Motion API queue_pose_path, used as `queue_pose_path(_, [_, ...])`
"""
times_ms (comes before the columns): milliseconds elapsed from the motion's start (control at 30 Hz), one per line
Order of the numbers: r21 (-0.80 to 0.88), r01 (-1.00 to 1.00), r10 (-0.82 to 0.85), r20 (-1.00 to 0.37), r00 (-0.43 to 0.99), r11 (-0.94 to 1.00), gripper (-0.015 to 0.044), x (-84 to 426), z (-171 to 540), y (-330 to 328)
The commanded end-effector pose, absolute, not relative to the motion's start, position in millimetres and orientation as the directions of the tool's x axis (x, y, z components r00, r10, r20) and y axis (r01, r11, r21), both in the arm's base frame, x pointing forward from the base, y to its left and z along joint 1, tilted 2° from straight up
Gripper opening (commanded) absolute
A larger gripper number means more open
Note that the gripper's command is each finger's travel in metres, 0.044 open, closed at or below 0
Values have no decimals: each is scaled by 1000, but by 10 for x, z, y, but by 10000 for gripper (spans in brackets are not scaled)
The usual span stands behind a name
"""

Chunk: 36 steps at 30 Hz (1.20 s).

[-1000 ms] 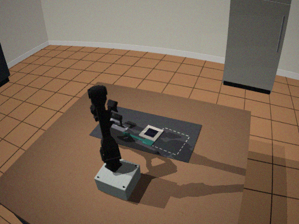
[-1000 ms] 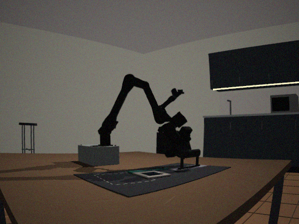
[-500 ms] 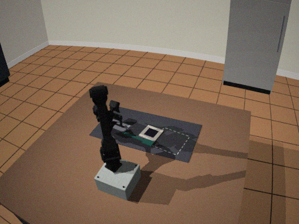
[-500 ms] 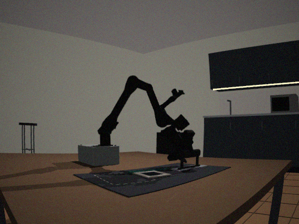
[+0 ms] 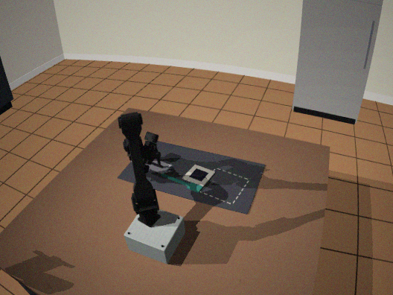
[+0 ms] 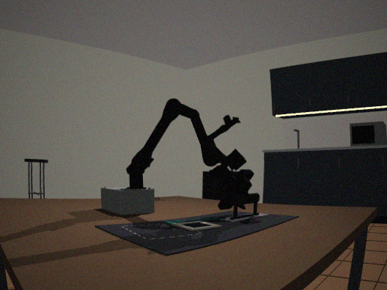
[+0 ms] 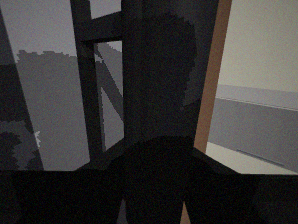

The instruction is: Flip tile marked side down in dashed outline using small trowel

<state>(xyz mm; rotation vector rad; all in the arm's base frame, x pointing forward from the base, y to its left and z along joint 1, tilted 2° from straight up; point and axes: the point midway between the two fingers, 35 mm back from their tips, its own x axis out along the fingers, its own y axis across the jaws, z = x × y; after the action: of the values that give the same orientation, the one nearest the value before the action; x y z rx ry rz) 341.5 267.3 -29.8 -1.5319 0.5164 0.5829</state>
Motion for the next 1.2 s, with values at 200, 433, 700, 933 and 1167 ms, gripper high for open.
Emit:
queue_pose_path(200, [-764, -643, 34, -645, 764, -45, 82, 3419, -294, 2690])
queue_pose_path(433, [-764, -643, 34, -645, 764, -45, 35, 3419, -294, 2690])
queue_pose_path(700, [-765, -643, 31, -644, 764, -44, 0, 3430, 4, 2700])
queue_pose_path(933, [-765, -642, 29, -644, 765, -44, 0, 3420, 307, 2686])
queue_pose_path(1167, [-761, -649, 39, -649, 760, -17, 0, 3550, 265, 2463])
